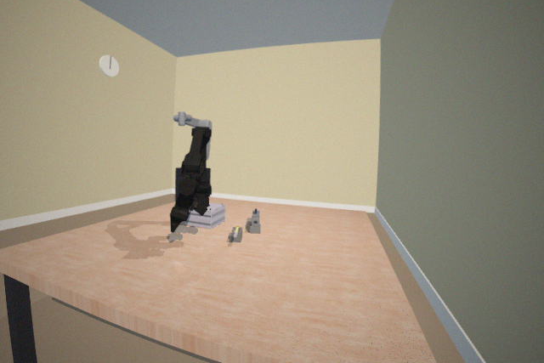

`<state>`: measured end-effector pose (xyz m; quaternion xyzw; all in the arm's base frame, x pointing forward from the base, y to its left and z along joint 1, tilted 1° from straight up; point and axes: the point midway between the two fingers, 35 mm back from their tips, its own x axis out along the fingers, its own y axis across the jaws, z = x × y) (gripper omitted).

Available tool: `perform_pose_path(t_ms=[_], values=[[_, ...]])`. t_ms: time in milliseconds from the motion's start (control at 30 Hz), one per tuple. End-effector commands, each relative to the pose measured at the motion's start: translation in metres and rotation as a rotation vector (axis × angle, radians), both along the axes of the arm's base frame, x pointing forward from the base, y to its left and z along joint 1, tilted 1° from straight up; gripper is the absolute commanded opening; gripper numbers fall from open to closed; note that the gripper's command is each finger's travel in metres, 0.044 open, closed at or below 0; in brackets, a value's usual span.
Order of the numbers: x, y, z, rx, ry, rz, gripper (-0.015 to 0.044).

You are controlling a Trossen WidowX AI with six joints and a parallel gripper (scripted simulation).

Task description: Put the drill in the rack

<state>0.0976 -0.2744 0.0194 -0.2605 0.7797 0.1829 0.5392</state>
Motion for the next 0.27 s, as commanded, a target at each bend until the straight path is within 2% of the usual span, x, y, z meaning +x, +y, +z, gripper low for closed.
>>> perform_pose_path(t_ms=[0,233], values=[[-0.075,-0.002,-0.004,-0.129,0.067,-0.423,0.0440],[-0.180,0.024,-0.003,-0.367,0.184,-1.045,0.0440]])
